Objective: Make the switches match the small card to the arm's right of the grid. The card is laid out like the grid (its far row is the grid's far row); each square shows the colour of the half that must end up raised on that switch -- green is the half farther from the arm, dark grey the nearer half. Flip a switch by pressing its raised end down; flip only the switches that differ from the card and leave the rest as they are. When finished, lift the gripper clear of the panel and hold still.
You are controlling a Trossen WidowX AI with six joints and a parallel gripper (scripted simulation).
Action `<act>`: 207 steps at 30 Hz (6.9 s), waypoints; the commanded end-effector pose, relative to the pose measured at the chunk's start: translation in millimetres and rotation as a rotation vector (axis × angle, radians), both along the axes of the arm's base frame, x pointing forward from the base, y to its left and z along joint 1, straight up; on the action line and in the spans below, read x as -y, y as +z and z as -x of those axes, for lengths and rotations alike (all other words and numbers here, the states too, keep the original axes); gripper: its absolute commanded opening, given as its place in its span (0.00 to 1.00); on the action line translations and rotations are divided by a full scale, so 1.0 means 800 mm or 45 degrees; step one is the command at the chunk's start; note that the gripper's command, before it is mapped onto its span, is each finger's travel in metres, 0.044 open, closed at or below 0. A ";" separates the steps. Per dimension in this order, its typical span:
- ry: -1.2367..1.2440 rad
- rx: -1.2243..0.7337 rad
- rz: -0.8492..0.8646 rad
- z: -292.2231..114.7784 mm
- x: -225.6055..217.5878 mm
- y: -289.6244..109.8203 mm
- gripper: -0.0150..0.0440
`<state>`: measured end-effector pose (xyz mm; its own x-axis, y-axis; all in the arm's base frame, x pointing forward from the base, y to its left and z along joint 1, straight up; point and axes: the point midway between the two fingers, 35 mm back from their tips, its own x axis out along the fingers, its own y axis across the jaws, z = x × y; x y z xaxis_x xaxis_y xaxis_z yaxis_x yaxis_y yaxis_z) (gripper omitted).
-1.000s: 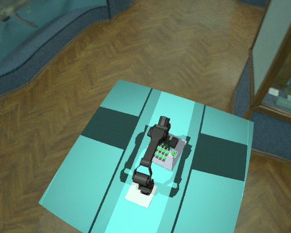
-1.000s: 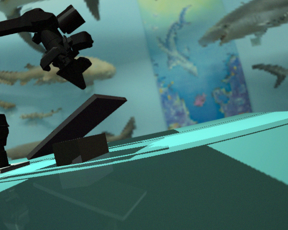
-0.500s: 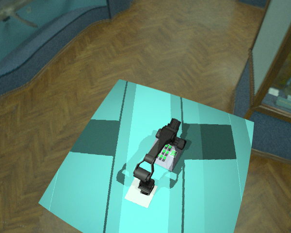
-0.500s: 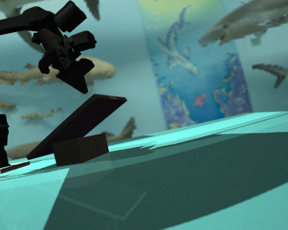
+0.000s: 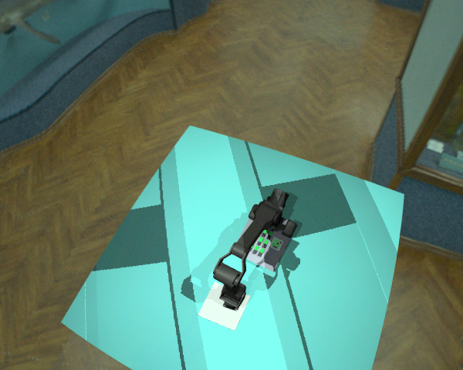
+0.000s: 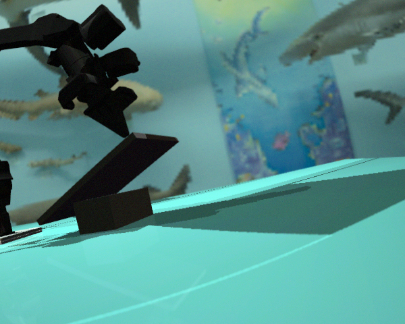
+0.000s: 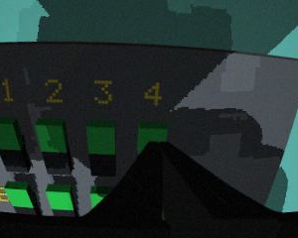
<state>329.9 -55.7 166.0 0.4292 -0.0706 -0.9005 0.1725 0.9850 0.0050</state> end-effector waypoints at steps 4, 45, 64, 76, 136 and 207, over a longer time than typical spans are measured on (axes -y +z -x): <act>0.007 -0.015 -0.003 -0.004 0.000 -0.016 0.25; 0.007 -0.015 -0.003 -0.005 0.000 -0.019 0.25; 0.007 -0.015 -0.003 -0.006 0.000 -0.022 0.25; 0.007 -0.014 -0.003 -0.007 0.001 -0.023 0.25; 0.007 -0.018 -0.007 0.039 -0.039 -0.032 0.25; 0.007 -0.017 -0.007 0.032 -0.038 -0.045 0.25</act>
